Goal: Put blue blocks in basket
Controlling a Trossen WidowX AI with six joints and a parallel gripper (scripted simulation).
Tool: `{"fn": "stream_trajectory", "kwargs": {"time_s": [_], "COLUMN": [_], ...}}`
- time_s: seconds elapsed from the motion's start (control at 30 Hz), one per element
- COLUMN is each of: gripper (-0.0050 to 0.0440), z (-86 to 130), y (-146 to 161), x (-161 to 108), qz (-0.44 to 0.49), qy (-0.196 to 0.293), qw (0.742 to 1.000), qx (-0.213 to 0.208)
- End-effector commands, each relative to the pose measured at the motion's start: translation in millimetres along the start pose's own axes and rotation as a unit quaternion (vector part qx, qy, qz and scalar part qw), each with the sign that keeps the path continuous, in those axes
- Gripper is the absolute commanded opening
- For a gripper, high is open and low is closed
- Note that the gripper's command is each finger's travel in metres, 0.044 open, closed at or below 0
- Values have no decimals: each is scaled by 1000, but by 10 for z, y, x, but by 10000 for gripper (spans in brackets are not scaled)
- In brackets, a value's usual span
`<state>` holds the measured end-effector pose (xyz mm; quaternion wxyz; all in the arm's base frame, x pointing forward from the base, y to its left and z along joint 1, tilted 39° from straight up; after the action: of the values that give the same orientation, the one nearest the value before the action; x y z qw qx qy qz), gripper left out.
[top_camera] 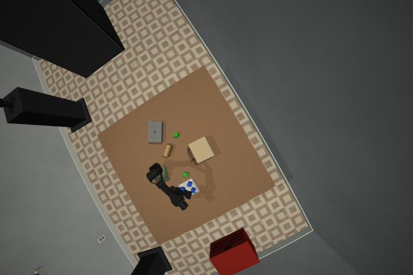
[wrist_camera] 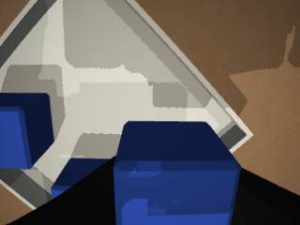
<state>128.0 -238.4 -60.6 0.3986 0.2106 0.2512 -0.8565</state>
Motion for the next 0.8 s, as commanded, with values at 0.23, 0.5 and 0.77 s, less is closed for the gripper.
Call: {"fn": "stream_trajectory", "kwargs": {"time_s": [0.23, 0.5, 0.77], "gripper": [0, 0, 0], "z": [-236, -380, -430], "y": [-15, -16, -16], "x": [-6, -7, -8], "qz": [-3, -3, -3], "qy": [4, 4, 4], "qw": [1000, 1000, 1000], "qx": [-3, -3, -3]}}
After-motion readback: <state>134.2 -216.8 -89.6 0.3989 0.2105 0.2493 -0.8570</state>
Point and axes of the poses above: the point midway between the two fingers, 35 mm back from their tips, its own z axis back along the fingers, its own y axis across the jaws, x = y × z, the point moved 3 cm from there along z, back along the fingers, and after that the axes turned 2 degrees about z, right-handed, at the moved point
